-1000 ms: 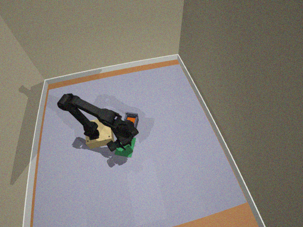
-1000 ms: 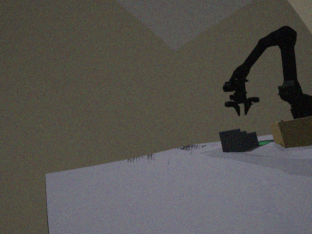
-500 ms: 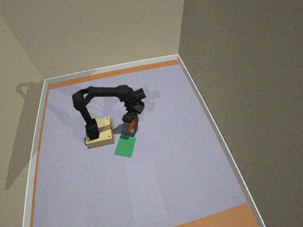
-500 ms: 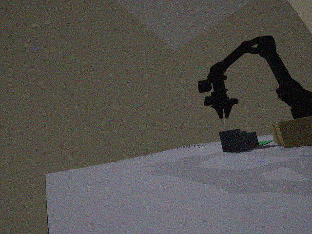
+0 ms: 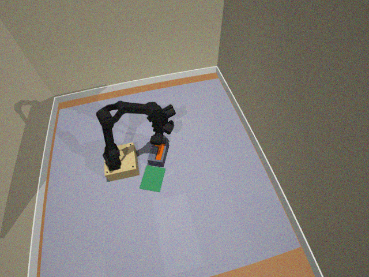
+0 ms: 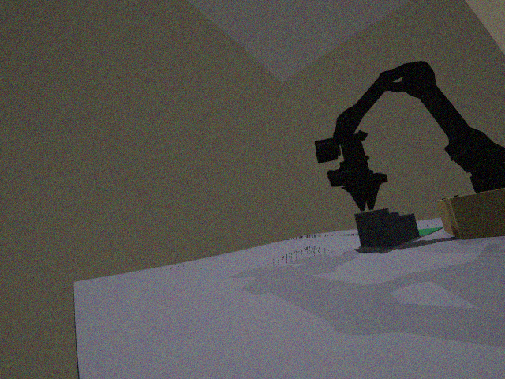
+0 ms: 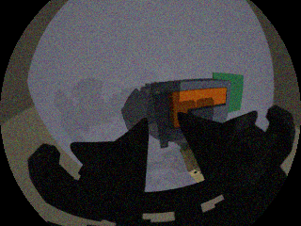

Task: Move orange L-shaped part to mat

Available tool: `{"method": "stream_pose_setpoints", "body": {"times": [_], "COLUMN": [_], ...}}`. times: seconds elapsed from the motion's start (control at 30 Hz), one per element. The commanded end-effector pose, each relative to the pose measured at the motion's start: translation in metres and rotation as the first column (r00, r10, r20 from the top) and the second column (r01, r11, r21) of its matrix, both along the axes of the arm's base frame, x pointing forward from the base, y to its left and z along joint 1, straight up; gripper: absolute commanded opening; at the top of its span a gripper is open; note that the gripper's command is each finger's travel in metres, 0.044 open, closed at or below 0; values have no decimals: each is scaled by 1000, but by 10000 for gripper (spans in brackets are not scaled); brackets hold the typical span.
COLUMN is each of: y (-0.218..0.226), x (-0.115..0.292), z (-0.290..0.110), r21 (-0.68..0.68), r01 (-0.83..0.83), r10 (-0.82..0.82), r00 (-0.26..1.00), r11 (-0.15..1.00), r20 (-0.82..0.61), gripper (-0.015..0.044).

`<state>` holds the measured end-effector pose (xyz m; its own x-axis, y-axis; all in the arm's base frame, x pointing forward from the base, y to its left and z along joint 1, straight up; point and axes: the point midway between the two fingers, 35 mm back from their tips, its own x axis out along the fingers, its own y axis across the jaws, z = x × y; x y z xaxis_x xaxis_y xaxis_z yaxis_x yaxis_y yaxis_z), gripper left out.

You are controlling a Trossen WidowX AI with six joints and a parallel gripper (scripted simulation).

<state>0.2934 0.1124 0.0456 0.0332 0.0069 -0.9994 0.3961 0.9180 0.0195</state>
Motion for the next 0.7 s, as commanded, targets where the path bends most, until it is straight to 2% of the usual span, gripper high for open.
{"method": "stream_pose_setpoints", "body": {"times": [0.0, 0.67], "y": [-1, 0], "x": [-4, -4], "z": [-22, -48], "r21": [-1, -1], "r01": [2, 2], "r10": [-2, -2], "r00": [1000, 1000], "r11": [1000, 1000], "r20": [-16, -16], "gripper": [180, 180]}}
